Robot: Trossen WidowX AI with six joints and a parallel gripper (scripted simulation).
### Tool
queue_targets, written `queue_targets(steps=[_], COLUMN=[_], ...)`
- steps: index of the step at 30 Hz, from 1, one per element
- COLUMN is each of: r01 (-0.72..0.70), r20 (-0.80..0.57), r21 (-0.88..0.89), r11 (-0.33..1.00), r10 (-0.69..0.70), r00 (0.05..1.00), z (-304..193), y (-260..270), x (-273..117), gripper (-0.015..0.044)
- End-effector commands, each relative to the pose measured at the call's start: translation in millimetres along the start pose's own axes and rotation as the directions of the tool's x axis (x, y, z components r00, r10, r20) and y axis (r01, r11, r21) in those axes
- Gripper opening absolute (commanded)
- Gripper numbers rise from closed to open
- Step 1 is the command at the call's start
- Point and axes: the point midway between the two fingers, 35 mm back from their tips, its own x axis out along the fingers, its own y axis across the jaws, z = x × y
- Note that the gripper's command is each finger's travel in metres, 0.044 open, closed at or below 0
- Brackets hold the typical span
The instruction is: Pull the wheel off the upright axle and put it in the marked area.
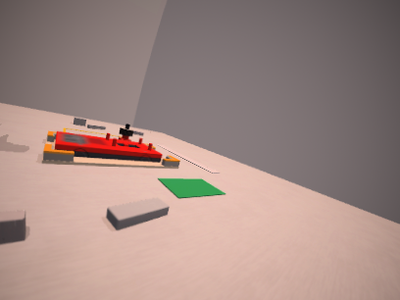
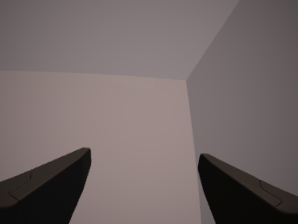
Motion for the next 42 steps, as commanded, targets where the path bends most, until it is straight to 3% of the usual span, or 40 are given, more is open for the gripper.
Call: queue_targets(steps=[1,9,14,19,26,34,42], r01=[0.15,0.38,0.56,0.711,0.882,0.907,0.728], r20=[-0.138,-0.303,-0.418,-0.53,-0.698,-0.835,-0.901], r21=[0.123,0.237,0.307,0.371,0.414,0.343,0.202], r11=[0.981,0.894,0.77,0.598,0.227,-0.244,-0.655], r10=[-0.133,-0.303,-0.42,-0.492,-0.543,-0.522,-0.416], r00=[0.981,0.903,0.806,0.691,0.467,0.176,-0.124], z=[-25.5,-62.1,-94.9,-131.0,-198.2,-280.7,-367.0], y=[-30.5,-82.5,-130.4,-172.2,-233.9,-295.6,-342.0], x=[44.5,87.6,112.0,127.1,136.6,121.9,84.2], gripper=[0.03,0.03,0.03,0.03,0.03,0.03,0.03])
